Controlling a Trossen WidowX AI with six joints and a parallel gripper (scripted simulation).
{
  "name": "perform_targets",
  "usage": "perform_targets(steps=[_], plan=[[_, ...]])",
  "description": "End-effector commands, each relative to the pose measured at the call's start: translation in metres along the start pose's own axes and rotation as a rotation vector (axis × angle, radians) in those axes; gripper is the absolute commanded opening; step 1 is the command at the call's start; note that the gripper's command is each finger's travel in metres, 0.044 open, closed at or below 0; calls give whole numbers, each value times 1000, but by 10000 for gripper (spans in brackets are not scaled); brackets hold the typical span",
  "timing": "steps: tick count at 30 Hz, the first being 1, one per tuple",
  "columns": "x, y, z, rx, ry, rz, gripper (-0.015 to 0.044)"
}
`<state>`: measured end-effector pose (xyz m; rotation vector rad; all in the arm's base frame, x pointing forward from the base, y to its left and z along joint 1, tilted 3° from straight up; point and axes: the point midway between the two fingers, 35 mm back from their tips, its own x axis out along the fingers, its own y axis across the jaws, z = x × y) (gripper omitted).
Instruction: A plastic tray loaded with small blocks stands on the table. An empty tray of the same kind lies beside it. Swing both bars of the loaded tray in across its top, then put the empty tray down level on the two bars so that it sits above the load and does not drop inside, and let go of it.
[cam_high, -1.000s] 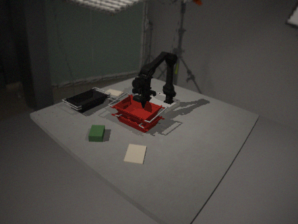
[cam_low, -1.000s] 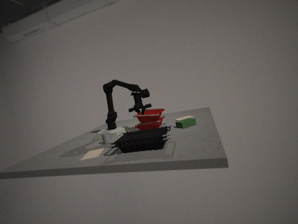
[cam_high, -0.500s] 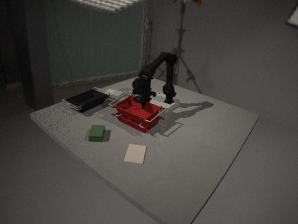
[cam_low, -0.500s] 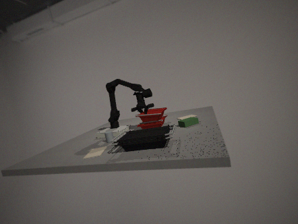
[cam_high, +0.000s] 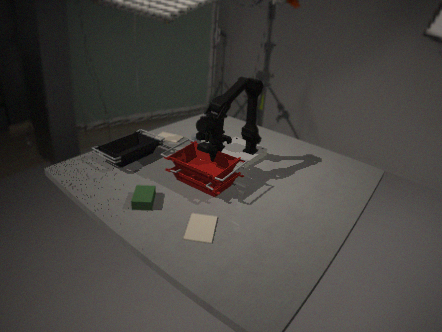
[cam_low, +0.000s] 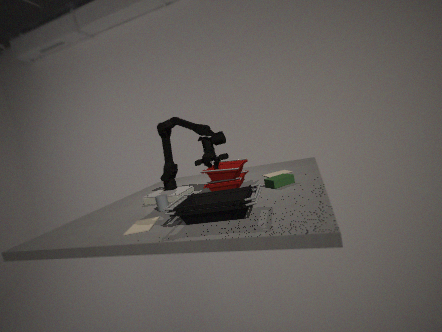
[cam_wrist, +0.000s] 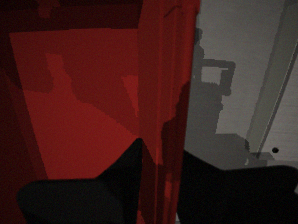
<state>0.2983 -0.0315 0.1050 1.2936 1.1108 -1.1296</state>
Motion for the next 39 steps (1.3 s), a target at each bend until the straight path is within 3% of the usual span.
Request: perform_targets(steps=[1, 39], plan=[[7, -9, 0, 1, 0, -42, 0], [7, -9, 0, 1, 0, -42, 0]])
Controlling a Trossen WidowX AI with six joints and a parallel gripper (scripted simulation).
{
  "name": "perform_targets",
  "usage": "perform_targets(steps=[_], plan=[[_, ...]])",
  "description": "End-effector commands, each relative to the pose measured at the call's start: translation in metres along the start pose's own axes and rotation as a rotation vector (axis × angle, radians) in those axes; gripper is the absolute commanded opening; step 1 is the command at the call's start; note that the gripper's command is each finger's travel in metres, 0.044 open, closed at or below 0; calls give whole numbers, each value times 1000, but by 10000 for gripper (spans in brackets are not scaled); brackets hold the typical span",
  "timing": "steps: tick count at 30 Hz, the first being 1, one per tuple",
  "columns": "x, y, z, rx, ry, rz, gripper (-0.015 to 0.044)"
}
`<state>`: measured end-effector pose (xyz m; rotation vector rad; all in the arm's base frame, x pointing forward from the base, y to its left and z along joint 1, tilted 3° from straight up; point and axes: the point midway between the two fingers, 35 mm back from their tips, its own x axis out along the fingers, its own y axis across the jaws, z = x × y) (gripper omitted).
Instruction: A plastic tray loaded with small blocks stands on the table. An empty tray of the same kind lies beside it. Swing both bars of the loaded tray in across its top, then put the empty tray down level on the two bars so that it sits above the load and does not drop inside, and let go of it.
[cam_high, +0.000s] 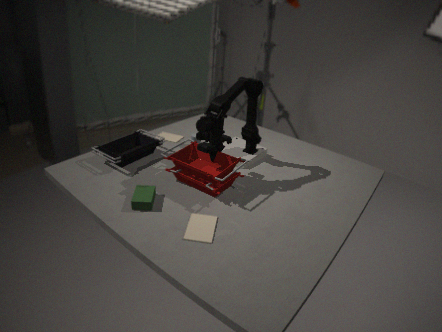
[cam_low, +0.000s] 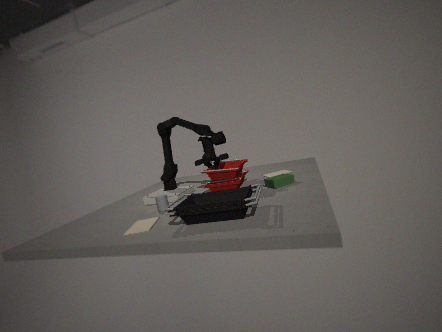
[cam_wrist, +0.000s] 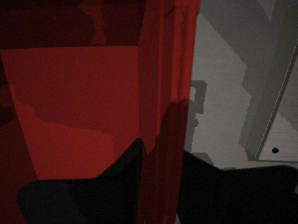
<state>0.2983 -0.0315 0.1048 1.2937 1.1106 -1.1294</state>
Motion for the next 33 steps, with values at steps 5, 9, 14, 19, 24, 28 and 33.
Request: perform_targets(steps=[5, 9, 14, 19, 24, 28, 33], plan=[[7, -9, 0, 1, 0, -42, 59], [7, -9, 0, 1, 0, -42, 117], [7, -9, 0, 1, 0, -42, 191], [7, -9, 0, 1, 0, -42, 264], [7, -9, 0, 1, 0, -42, 337], [7, -9, 0, 1, 0, -42, 396], [6, -9, -1, 1, 2, -38, 440]])
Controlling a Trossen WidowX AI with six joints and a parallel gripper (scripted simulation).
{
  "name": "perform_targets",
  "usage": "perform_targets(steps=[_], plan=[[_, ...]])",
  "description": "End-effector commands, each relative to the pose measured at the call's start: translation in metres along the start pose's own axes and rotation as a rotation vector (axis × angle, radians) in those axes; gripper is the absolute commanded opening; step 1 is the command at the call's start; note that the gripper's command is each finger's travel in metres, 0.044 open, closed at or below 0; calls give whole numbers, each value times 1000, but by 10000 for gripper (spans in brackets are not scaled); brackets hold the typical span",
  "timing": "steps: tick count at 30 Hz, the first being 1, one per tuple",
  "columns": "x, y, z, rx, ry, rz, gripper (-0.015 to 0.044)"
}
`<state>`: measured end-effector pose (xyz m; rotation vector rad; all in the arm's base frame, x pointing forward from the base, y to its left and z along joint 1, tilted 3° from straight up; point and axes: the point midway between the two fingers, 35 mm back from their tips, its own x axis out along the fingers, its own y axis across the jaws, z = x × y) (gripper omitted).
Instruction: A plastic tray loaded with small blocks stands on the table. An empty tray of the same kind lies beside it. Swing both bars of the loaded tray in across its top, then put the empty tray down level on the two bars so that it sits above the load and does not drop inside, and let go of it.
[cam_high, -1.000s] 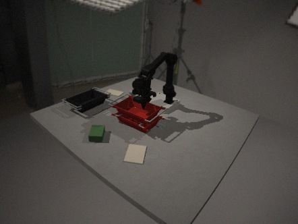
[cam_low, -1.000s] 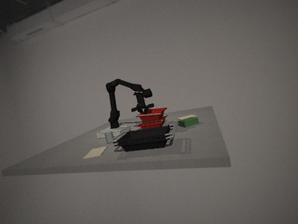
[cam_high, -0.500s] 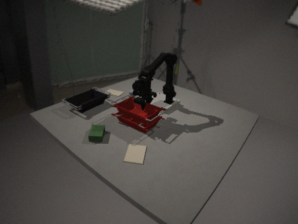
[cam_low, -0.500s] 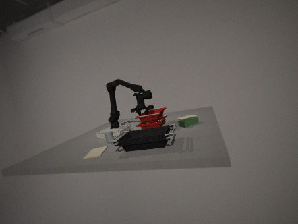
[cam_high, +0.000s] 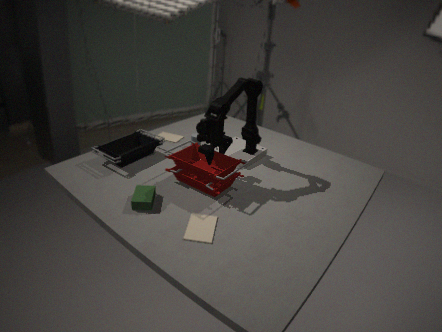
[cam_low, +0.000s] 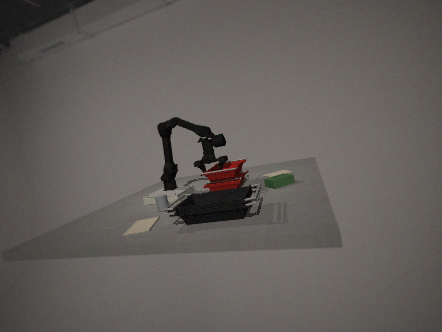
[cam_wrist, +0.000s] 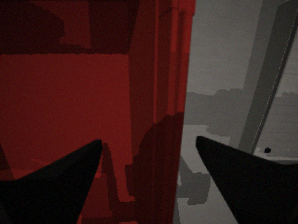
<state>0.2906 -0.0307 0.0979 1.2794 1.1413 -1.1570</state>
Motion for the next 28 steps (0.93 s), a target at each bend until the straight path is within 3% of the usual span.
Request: perform_targets(steps=[1, 8, 28], plan=[[0, 0, 0, 0, 0, 0, 440], [-8, 2, 0, 0, 0, 0, 440], [-109, 1, 0, 1, -3, -4, 440]])
